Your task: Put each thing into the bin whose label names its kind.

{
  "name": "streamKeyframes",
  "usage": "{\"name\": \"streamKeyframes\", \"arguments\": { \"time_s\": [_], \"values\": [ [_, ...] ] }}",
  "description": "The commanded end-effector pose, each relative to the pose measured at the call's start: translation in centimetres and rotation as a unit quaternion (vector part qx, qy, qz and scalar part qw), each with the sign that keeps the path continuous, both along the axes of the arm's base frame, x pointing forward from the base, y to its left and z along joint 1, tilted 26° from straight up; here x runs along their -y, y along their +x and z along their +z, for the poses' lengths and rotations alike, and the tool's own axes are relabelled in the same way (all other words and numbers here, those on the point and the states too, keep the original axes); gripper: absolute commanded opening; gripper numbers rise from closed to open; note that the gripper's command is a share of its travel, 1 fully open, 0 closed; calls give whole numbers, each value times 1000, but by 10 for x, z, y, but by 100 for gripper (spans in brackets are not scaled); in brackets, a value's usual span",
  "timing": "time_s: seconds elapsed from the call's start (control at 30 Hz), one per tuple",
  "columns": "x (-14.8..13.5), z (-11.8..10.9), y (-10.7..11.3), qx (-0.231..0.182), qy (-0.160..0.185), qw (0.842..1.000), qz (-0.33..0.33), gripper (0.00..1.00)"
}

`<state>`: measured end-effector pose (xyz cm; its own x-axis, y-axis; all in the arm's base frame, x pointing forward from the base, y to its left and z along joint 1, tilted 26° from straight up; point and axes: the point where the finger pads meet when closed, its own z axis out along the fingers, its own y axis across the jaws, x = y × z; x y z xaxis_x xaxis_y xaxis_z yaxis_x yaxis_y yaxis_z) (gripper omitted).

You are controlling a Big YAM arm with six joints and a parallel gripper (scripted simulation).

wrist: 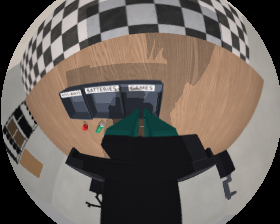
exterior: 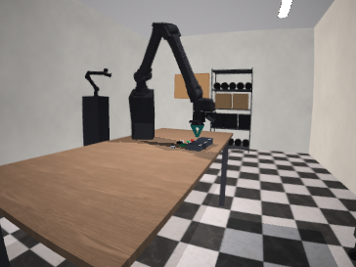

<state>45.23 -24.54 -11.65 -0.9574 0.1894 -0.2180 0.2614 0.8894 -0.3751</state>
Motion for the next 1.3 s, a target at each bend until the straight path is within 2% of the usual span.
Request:
{"name": "streamKeyframes", "arguments": {
  "time_s": [0.0, 1.0, 1.03, 1.27],
  "values": [
    [3, -7, -5, 0, 0, 1000, -6, 8],
    [3, -8, -9, -4, 1, 1000, -3, 8],
    [-13, -10, 0, 1, 0, 1000, 3, 8],
    [-36, -19, 7, 0, 0, 1000, 4, 8]
  ]
}}
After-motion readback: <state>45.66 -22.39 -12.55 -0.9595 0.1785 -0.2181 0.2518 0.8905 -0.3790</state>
